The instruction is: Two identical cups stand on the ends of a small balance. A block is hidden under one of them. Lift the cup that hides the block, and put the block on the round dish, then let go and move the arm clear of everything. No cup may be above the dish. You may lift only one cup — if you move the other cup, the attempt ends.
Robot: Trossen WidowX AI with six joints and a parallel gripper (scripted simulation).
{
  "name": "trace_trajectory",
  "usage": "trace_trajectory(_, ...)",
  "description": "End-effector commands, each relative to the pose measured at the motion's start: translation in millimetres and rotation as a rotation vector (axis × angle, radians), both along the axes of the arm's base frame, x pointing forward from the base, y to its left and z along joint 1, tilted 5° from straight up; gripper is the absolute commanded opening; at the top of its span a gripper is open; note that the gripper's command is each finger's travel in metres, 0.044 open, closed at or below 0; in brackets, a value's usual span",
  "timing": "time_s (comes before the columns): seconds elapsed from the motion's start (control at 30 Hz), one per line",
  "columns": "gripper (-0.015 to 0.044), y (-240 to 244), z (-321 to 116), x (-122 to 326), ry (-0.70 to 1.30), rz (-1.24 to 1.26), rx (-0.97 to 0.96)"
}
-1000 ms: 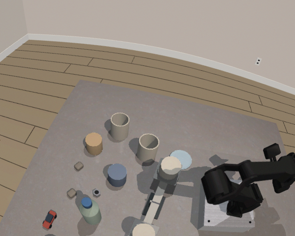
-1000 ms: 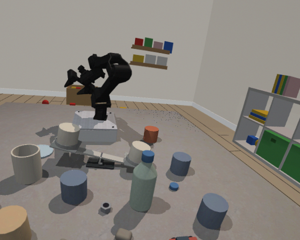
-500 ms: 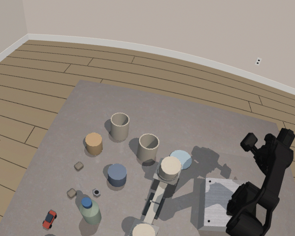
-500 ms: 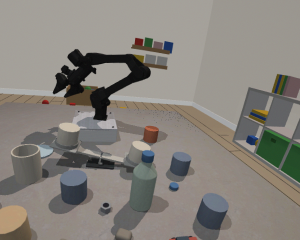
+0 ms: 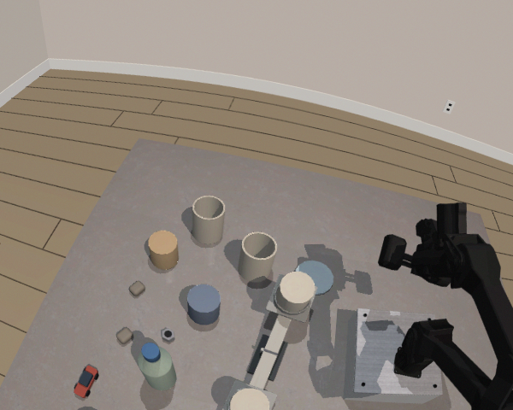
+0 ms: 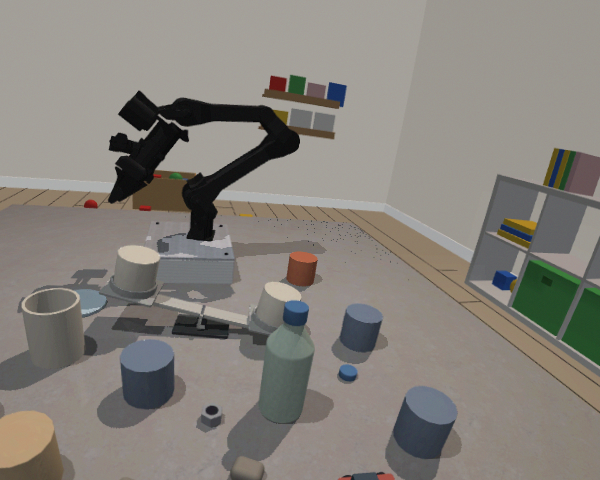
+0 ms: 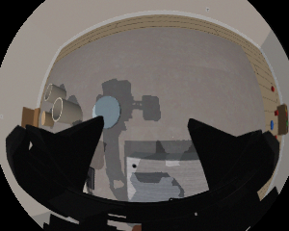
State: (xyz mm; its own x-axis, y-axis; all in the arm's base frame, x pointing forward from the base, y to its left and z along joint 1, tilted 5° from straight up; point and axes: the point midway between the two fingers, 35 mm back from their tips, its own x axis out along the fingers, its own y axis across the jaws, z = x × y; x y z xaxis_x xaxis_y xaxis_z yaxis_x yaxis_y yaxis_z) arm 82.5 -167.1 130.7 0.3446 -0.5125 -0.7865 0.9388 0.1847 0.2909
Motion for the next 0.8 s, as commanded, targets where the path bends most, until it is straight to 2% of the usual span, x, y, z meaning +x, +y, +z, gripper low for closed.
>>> trace_trajectory(0.0, 0.044, 11.7, 3.6, 17.3, 0.029, 0.101, -0.012)
trace_trajectory(0.4, 0.044, 67.1, 19.6, 67.2, 0.1, 0.485, -0.103)
trace_trajectory(0.77, 0.044, 128.9, 38.3, 89.3, 0.102, 0.832, -0.228)
